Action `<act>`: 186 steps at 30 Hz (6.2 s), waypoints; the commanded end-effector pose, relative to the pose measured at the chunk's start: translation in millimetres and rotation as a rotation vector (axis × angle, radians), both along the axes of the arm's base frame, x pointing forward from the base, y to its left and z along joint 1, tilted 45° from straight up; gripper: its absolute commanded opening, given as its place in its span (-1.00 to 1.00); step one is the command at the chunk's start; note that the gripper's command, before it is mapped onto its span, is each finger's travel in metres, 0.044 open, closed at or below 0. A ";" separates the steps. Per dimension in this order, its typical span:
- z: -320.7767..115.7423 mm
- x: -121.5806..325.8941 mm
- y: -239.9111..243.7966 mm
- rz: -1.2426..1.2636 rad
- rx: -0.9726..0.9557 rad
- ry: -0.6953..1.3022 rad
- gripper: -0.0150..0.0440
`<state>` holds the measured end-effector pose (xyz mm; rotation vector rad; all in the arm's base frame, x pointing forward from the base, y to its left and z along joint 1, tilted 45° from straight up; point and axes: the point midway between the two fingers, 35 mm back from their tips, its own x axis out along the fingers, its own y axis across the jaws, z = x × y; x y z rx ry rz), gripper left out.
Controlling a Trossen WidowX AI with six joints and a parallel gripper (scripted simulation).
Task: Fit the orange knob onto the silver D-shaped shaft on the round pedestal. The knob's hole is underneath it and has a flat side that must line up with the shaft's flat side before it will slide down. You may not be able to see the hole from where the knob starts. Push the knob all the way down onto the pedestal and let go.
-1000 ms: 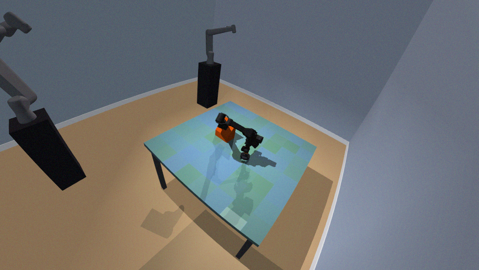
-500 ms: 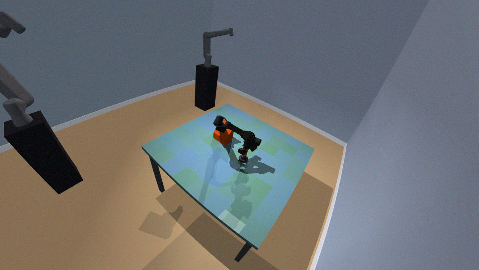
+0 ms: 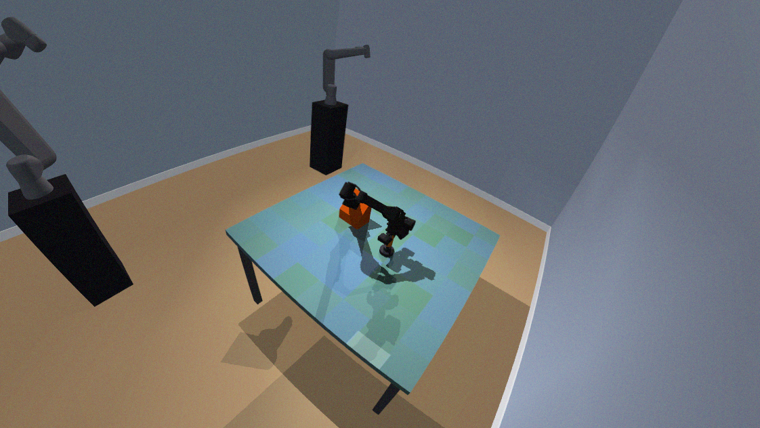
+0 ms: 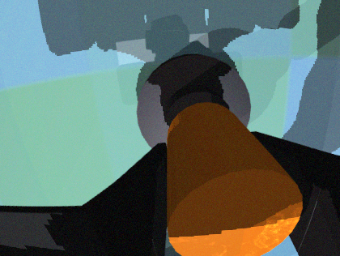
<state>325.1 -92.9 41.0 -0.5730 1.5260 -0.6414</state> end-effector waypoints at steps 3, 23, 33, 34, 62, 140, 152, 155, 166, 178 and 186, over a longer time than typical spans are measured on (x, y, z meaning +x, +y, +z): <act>-0.3 0.6 -0.9 -0.004 -0.004 -0.006 -0.49; 0.6 -0.2 0.1 -0.153 -0.015 -0.152 -0.49; 0.5 0.1 -0.5 -0.153 -0.015 -0.152 -0.49; 0.5 0.2 -0.5 -0.153 -0.015 -0.152 -0.49; 0.9 -0.3 0.0 -0.303 -0.026 -0.298 -0.49; 0.8 -0.3 -0.5 -0.602 -0.048 -0.590 -0.49; 0.5 0.3 -1.1 -0.602 -0.048 -0.590 -0.49; 0.2 0.4 -1.3 -0.602 -0.048 -0.590 -0.49; 4.3 0.8 1.9 -0.641 -0.051 -0.628 -0.49; 0.9 -0.6 -0.5 -0.752 -0.059 -0.736 -0.49; 0.9 0.0 -0.9 -0.752 -0.059 -0.736 -0.49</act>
